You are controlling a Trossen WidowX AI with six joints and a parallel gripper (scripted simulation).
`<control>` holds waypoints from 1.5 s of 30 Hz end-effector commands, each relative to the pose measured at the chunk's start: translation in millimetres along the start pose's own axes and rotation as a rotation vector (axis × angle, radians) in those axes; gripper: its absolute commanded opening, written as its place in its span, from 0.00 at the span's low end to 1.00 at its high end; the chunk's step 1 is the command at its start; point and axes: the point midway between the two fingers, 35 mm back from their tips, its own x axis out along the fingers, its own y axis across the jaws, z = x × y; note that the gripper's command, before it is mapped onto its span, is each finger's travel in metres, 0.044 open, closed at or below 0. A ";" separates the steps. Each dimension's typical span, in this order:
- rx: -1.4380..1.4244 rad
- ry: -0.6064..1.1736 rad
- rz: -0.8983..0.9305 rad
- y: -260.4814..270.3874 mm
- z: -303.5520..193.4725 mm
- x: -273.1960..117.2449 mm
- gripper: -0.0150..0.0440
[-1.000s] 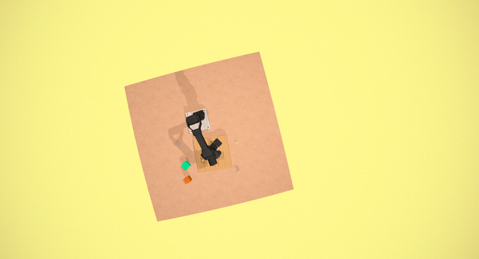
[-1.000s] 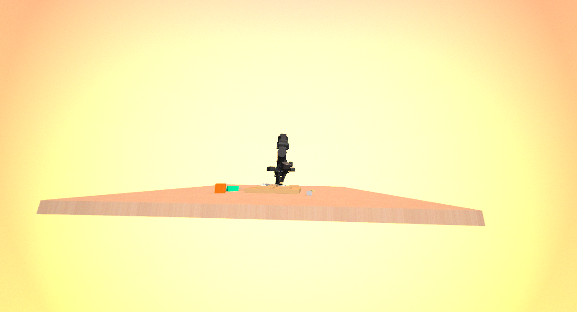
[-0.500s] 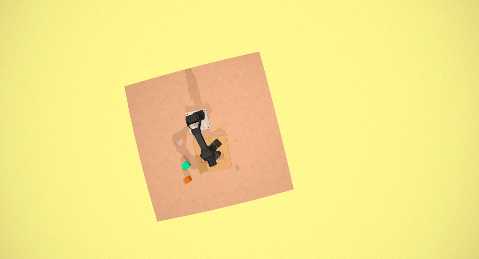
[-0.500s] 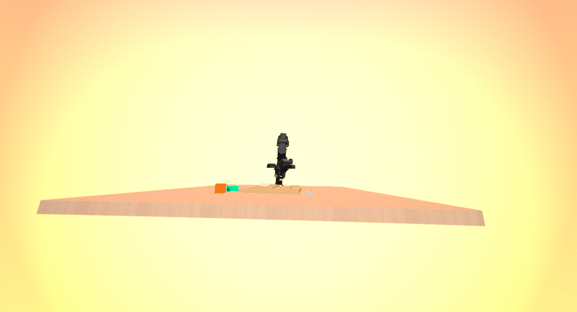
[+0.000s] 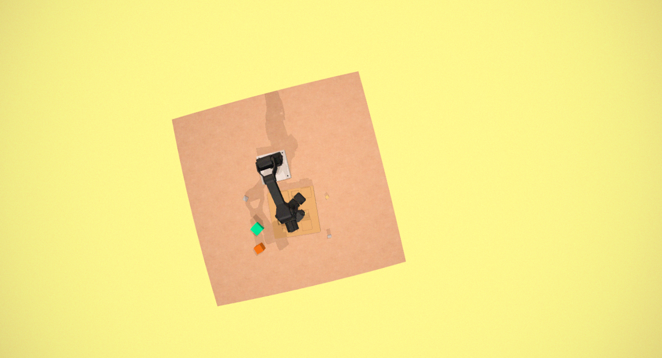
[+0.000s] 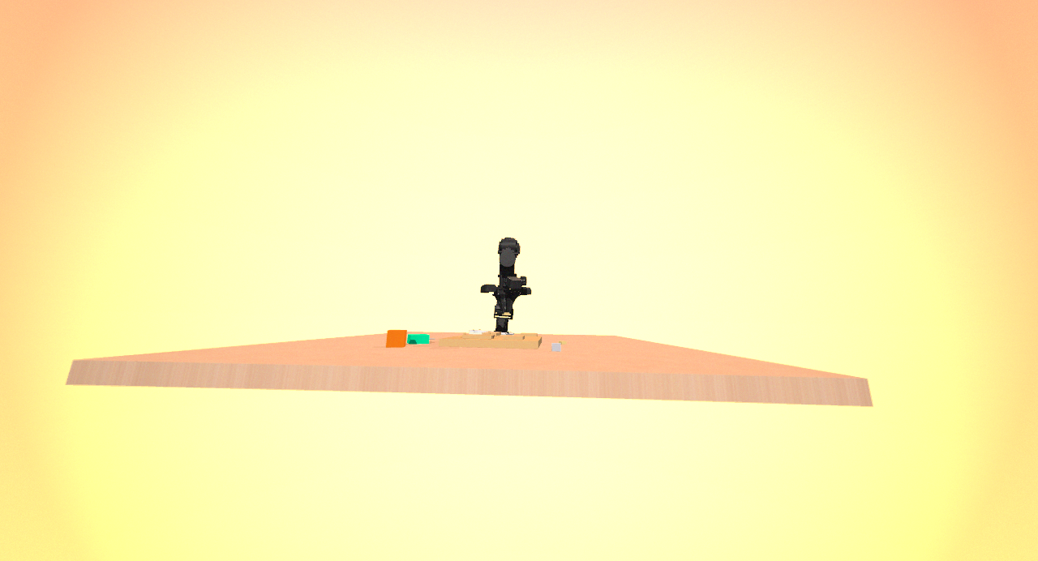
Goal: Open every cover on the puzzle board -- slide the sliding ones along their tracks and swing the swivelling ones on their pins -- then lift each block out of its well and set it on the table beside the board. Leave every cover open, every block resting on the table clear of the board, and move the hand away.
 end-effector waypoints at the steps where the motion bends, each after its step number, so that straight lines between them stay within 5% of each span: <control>1: -0.006 -0.017 -0.007 3.7 4.7 -7.2 0.39; 45: -0.006 -0.023 0.005 153.2 63.4 -9.7 0.39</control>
